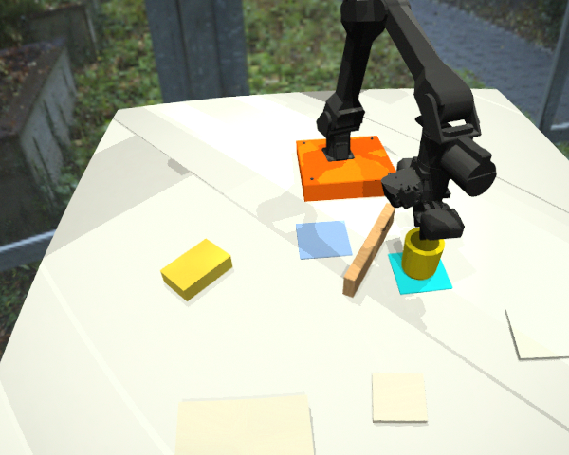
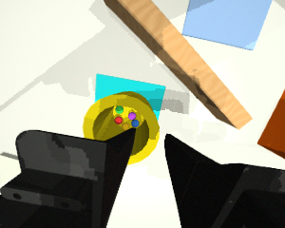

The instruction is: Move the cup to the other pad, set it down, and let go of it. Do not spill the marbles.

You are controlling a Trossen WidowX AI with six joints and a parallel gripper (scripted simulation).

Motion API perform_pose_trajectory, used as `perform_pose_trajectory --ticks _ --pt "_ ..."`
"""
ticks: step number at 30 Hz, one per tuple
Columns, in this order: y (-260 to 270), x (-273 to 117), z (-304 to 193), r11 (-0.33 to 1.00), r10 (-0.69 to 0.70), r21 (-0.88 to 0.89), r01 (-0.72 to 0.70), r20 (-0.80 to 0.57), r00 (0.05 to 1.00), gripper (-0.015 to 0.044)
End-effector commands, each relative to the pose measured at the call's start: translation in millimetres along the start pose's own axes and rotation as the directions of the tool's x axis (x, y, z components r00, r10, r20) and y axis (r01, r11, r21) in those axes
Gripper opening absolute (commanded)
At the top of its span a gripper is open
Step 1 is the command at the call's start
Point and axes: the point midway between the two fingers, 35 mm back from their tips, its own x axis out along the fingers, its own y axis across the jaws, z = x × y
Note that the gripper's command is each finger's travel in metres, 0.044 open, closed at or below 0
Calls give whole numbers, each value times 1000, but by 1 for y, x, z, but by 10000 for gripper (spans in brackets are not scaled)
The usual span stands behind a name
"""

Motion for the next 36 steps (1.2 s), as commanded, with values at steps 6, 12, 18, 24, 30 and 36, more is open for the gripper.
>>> perform_pose_trajectory --ticks 6,12,18,24,30,36 --pt "0 -20 0 1000 14 2 -14 -7 1000 146" --pt "-2 -27 1 1000 14 3 -14 -7 1000 146" --pt "-2 -22 2 1000 5 3 -5 -2 1000 199" --pt "-2 -22 2 1000 5 3 -5 -2 1000 356" --pt "-1 -34 2 1000 7 3 -7 -3 1000 440" --pt "-1 -56 2 1000 10 3 -10 -5 1000 440"
